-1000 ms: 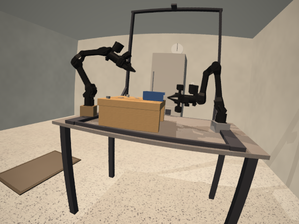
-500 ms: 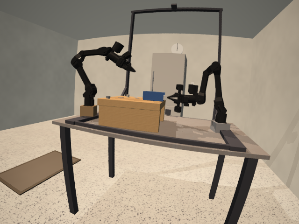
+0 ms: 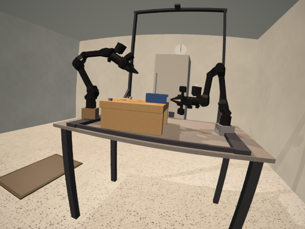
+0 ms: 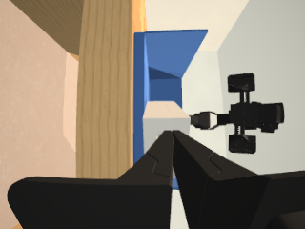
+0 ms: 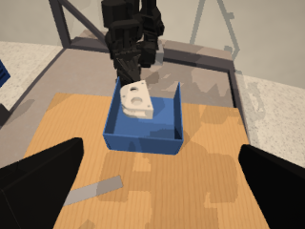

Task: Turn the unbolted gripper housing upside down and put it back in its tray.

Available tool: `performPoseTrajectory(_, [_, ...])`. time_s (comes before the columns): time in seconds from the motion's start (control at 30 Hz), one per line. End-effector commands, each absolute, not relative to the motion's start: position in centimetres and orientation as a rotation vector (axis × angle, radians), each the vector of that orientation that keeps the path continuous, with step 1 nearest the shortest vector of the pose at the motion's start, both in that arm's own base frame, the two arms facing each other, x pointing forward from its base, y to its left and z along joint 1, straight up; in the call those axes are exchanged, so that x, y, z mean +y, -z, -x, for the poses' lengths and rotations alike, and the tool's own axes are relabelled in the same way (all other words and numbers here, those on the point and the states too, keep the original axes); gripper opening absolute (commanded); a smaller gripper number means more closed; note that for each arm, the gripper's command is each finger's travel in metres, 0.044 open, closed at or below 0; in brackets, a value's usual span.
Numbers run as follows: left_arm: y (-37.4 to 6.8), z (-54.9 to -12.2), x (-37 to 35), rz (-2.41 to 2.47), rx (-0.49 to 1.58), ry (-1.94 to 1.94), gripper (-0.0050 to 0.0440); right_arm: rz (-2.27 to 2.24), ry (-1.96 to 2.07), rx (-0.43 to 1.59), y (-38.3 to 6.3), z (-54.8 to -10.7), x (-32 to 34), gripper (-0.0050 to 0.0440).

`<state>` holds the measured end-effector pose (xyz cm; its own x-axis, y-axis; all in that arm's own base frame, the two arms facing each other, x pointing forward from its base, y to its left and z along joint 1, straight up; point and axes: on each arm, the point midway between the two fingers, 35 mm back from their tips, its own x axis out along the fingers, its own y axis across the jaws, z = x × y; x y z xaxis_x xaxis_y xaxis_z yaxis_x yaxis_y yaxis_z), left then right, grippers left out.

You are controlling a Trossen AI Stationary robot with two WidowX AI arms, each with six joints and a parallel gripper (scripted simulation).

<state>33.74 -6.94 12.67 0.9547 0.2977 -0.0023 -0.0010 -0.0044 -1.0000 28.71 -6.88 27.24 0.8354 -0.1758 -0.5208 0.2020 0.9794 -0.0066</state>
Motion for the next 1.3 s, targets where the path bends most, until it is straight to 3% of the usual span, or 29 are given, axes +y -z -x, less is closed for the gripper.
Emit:
performPoseTrajectory(0.0, [-13.26,-34.04,-7.09,1.575,-0.248,-0.225,0.0,-0.053,0.198,0.527,-27.89,-28.67,-6.82,0.044])
performPoseTrajectory(1.27, [-13.36,-35.02,-7.21,1.575,-0.25,-0.227,0.0,-0.053,0.198,0.527,-27.89,-28.67,-6.82,0.044])
